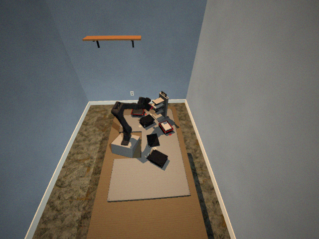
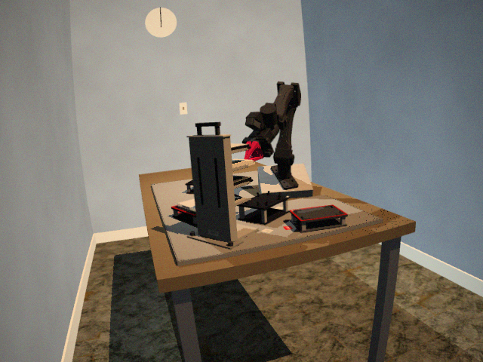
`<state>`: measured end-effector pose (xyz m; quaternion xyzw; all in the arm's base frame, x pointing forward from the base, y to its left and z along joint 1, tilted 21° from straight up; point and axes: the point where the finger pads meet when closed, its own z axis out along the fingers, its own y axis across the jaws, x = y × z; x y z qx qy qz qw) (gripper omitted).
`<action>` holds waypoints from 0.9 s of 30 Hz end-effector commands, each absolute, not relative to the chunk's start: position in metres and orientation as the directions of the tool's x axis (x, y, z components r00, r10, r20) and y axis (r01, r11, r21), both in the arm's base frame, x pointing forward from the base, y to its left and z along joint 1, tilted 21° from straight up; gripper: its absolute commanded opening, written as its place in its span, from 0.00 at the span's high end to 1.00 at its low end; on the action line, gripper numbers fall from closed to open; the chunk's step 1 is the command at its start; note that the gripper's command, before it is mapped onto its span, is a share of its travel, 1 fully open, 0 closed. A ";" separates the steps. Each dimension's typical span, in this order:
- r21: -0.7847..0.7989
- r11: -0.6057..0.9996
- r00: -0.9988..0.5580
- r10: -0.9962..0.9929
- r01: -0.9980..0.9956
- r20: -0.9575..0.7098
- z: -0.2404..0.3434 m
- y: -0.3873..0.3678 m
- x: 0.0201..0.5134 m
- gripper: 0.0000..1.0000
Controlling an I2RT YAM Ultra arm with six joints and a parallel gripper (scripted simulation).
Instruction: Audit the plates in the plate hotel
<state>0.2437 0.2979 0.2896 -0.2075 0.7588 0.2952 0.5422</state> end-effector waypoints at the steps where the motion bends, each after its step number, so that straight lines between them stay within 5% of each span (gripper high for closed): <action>1: 0.226 0.739 -0.303 0.031 -0.634 -0.952 0.305 0.300 0.251 1.00; 27: 0.227 0.740 -0.298 0.038 -0.633 -0.954 0.312 0.309 0.264 1.00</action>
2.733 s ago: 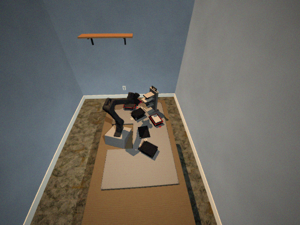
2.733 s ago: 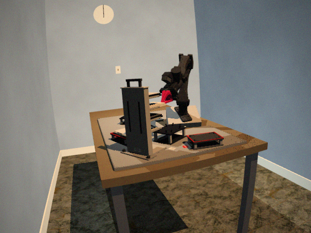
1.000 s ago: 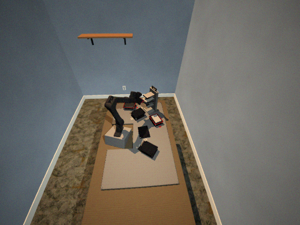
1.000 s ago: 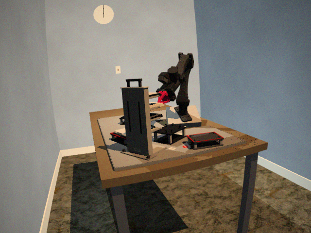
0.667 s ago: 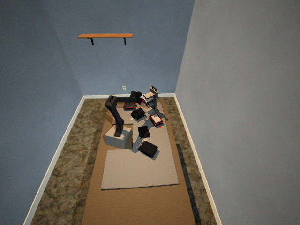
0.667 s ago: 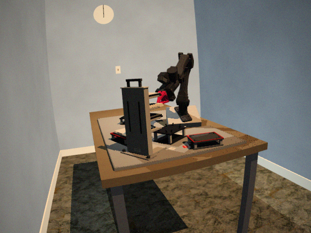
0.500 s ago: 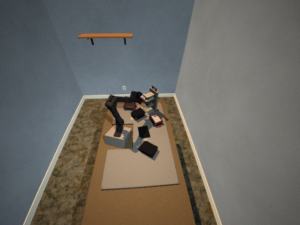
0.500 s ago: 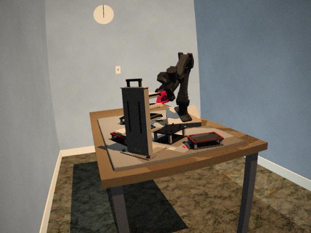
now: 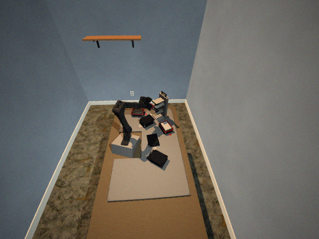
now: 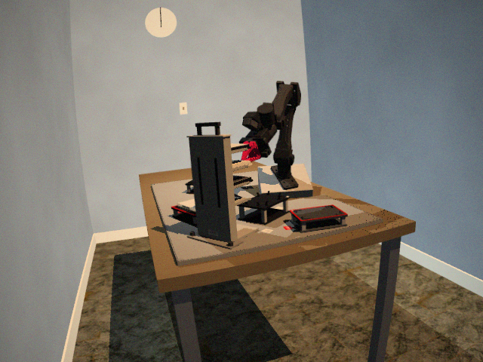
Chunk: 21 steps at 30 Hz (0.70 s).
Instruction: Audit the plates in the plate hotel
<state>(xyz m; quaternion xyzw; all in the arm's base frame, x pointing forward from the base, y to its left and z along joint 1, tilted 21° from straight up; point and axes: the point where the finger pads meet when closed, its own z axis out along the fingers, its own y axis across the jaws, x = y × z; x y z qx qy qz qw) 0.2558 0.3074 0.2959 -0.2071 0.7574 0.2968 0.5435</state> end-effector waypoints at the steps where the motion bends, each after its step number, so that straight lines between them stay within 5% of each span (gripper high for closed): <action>1: 0.228 0.739 -0.298 0.038 -0.634 -0.954 0.312 0.309 0.264 1.00; 21: 0.228 0.741 -0.296 0.042 -0.631 -0.954 0.314 0.311 0.269 1.00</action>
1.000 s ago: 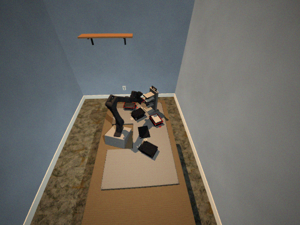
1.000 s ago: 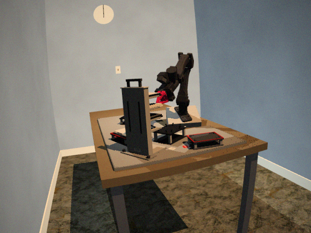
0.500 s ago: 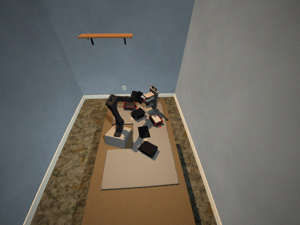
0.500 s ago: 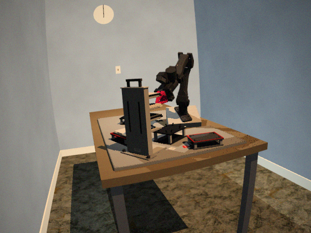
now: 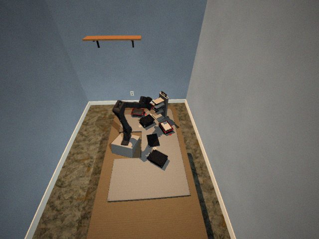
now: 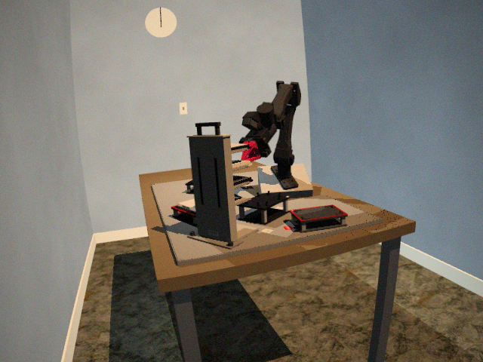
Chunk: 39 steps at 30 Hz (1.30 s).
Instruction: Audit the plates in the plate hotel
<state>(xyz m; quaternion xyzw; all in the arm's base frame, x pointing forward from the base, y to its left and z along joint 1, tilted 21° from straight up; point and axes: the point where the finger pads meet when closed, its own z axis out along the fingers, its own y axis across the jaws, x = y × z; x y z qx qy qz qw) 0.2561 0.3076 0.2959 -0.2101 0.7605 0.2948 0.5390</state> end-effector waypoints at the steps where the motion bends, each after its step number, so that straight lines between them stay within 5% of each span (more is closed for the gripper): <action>1: 0.228 0.741 -0.296 0.042 -0.631 -0.954 0.314 0.311 0.269 1.00; 39: 0.229 0.738 -0.320 0.018 -0.635 -0.947 0.294 0.294 0.240 1.00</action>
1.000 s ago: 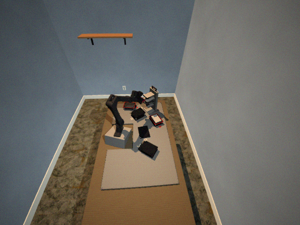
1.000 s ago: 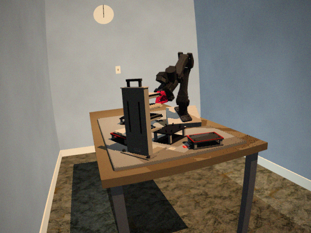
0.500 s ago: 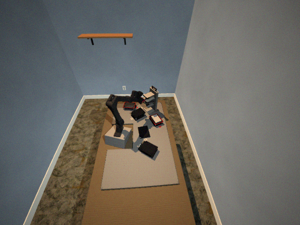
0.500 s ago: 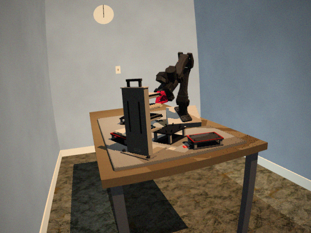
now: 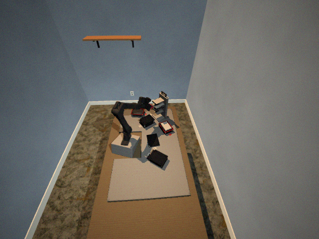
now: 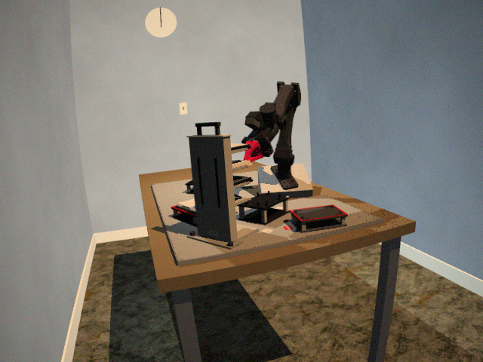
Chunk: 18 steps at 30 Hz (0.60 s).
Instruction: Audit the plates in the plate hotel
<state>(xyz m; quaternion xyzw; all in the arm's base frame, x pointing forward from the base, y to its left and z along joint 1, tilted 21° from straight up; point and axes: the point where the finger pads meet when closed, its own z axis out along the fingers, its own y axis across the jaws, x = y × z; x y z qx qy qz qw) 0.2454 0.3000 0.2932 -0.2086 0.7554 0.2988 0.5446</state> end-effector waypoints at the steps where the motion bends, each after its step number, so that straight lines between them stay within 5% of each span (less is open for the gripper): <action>1: 0.229 0.738 -0.321 0.018 -0.635 -0.947 0.293 0.293 0.238 1.00; 18: 0.229 0.738 -0.321 0.017 -0.635 -0.947 0.286 0.278 0.220 1.00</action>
